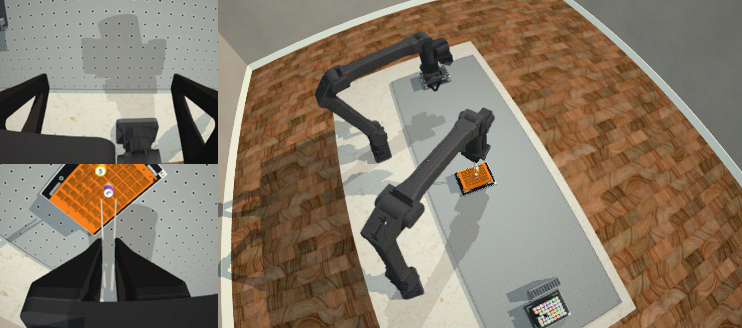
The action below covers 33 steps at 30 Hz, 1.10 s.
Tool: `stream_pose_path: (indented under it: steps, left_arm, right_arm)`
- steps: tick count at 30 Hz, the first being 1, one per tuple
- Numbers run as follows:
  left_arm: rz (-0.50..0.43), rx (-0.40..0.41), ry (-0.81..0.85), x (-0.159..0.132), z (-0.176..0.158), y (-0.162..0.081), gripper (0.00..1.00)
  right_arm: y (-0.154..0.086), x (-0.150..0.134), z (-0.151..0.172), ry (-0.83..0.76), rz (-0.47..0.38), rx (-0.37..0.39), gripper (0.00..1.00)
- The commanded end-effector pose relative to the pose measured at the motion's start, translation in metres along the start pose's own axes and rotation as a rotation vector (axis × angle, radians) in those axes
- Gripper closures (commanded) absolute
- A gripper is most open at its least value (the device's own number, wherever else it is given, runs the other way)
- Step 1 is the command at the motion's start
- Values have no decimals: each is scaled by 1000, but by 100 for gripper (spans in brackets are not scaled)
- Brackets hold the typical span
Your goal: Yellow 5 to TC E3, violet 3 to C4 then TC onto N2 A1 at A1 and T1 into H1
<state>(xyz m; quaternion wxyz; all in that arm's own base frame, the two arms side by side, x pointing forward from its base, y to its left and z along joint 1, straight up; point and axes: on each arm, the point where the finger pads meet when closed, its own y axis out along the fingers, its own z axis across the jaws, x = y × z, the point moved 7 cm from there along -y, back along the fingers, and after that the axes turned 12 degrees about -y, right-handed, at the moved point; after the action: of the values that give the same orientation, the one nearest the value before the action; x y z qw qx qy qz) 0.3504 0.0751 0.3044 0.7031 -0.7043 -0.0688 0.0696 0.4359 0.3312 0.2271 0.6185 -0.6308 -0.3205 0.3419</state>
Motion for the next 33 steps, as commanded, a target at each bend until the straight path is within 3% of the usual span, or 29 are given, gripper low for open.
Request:
stream_pose_path:
  steps: [1,33]
  left_arm:
    - [-37,2,1,6,0,-14,0]
    - [-37,2,1,6,0,-14,0]
  right_arm:
    - [-42,5,-9,1,-80,-23,89]
    - [-36,1,-8,1,-66,-18,89]
